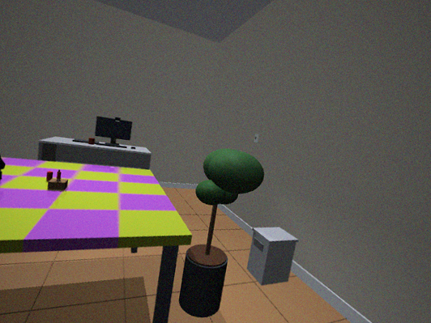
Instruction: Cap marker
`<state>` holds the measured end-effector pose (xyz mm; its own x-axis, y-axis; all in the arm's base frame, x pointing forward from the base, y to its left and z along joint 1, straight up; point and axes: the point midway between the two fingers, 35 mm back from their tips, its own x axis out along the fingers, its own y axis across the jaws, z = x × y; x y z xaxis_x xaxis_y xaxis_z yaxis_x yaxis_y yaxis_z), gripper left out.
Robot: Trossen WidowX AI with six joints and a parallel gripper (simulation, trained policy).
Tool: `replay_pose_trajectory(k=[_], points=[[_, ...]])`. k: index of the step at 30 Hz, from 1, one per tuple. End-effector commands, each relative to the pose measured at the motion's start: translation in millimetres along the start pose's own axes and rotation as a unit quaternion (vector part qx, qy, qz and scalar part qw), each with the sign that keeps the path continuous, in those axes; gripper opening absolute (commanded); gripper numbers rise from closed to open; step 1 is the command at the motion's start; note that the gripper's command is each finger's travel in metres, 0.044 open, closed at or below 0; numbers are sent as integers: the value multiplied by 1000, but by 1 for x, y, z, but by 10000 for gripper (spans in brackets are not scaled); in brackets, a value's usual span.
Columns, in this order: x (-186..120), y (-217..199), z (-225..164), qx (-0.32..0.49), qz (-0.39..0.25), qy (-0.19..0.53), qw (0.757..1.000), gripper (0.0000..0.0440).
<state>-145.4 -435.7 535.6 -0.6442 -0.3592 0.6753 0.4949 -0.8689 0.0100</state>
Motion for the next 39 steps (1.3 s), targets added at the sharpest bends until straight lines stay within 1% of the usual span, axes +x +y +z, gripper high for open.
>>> replay_pose_trajectory(k=[1,20,39], points=[[-4,5,7,14,9,10,1000,241],[-39,49,36,77,83,74,991,275],[-84,85,65,137,155,137,969,292]])
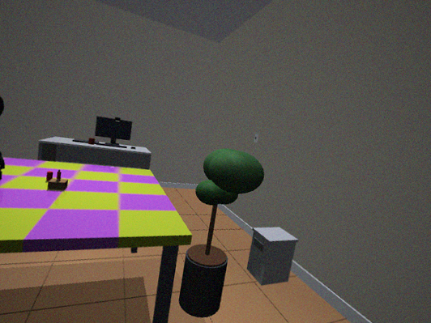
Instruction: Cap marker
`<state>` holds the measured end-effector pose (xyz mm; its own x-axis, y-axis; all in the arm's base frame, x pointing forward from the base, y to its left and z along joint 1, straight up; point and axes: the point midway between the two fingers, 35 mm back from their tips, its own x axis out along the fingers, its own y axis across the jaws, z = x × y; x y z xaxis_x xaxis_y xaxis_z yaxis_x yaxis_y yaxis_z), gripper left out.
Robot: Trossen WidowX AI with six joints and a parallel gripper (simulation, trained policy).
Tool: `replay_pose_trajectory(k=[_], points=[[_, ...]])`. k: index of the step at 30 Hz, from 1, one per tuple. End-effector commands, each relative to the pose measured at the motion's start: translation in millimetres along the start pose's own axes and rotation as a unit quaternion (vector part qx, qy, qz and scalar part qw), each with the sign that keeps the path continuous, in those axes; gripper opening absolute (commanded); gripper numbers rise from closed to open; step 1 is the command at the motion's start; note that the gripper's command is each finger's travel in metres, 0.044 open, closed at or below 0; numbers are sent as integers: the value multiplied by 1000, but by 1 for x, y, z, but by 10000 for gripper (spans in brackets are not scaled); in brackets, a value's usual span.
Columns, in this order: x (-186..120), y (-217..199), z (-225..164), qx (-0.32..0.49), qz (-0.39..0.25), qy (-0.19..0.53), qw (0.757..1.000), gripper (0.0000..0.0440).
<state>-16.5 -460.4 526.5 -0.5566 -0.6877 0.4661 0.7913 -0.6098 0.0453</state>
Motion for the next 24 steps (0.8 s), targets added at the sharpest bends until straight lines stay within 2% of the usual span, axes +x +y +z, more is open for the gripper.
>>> replay_pose_trajectory(k=[1,24], points=[[-7,5,4,13,8,9,1000,293],[-64,62,8,77,90,88,989,295]])
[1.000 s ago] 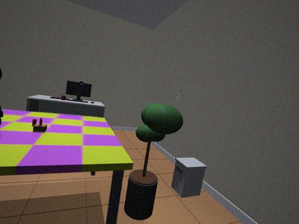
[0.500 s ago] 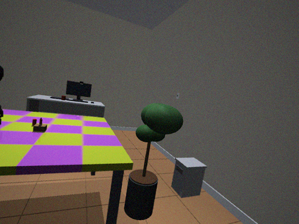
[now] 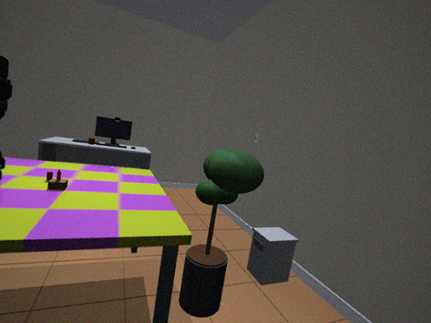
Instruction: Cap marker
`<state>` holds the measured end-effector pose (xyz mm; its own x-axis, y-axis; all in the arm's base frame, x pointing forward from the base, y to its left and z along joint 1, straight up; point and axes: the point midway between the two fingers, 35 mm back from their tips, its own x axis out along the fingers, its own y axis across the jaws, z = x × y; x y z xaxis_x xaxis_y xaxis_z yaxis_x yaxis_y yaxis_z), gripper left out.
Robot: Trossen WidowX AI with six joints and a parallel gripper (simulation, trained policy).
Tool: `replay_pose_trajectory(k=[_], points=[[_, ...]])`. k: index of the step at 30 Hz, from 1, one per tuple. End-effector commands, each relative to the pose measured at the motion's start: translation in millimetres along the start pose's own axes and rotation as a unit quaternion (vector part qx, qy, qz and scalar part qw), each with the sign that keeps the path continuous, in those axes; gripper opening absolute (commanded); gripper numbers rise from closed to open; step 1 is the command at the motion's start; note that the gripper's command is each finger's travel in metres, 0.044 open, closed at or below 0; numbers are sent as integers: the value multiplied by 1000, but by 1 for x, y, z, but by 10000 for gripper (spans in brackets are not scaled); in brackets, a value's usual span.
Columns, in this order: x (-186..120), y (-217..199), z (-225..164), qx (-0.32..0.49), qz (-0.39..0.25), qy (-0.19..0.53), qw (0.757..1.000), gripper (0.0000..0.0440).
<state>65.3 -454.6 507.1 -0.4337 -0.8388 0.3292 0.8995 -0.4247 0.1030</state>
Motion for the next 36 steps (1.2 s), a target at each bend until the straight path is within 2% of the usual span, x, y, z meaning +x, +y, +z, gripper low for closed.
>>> replay_pose_trajectory(k=[1,36], points=[[-8,5,1,11,7,9,1000,295],[-101,87,-23,83,122,130,980,299]])
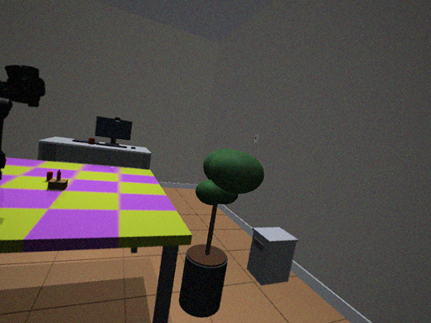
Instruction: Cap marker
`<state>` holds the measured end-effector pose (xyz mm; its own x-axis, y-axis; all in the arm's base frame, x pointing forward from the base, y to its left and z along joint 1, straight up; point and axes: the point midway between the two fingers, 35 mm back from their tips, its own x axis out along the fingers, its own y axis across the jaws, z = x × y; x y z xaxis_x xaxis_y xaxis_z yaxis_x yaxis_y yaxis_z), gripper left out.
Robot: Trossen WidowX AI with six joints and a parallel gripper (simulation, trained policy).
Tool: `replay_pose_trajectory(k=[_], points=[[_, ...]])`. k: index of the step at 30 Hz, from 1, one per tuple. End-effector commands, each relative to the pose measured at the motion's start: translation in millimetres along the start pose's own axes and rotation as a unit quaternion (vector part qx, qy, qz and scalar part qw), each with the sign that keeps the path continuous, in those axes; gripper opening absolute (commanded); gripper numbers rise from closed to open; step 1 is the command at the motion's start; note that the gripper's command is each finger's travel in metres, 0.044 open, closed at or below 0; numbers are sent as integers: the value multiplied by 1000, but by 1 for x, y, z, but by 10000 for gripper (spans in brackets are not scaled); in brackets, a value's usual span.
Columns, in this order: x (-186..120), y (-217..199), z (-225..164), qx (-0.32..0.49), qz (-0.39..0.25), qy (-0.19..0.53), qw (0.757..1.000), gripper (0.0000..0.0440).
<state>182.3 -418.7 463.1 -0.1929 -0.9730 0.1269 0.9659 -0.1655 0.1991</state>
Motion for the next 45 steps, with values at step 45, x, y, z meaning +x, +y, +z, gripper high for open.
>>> replay_pose_trajectory(k=[45], points=[[-114,87,-76,78,124,177,973,301]])
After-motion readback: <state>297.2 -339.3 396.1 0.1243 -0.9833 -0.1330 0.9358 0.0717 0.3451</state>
